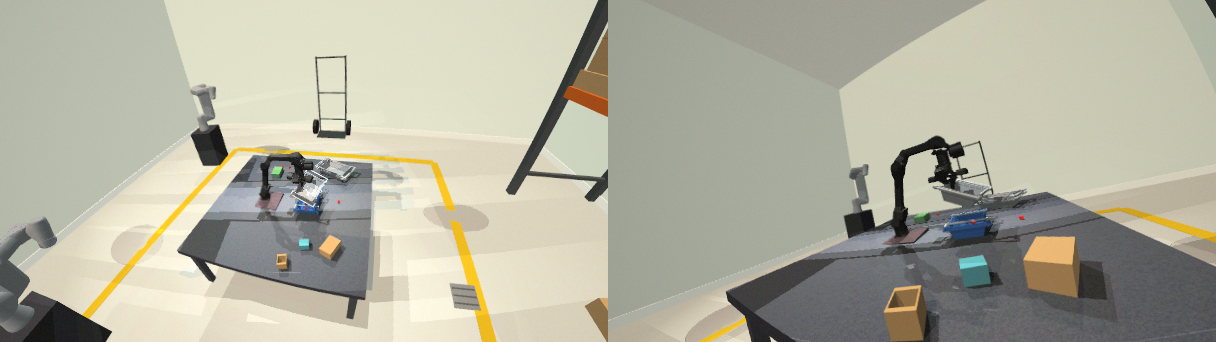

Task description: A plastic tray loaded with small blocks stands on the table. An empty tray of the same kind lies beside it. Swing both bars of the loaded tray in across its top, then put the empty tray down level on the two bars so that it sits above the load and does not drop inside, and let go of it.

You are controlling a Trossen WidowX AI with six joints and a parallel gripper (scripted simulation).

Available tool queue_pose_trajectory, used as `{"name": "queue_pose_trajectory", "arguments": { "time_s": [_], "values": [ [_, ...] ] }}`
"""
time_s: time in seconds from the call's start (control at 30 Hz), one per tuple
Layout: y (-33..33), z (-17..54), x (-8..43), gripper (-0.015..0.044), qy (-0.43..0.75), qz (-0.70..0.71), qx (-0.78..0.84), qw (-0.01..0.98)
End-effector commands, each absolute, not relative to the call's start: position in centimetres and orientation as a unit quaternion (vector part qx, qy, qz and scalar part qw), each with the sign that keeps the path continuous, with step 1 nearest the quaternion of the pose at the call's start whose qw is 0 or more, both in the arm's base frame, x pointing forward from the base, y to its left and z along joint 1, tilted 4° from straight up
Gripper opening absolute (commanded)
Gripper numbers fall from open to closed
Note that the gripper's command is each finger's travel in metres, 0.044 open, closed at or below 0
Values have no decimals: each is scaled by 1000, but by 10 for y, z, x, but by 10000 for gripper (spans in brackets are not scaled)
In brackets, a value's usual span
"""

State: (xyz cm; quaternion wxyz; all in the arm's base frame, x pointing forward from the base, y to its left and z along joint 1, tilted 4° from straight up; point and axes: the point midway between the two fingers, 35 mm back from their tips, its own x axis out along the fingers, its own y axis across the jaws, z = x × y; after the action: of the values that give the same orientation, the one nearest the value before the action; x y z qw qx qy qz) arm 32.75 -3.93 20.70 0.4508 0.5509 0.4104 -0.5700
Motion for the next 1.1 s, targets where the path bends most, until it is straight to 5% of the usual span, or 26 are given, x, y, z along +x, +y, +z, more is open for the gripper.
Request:
{"name": "queue_pose_trajectory", "arguments": {
  "time_s": [0.0, 1.07],
  "values": [
    [-39, 211, 330, 0, 405, -568, 554, 454],
    [-18, 210, 333, 0, 405, -567, 555, 454]
  ]
}}
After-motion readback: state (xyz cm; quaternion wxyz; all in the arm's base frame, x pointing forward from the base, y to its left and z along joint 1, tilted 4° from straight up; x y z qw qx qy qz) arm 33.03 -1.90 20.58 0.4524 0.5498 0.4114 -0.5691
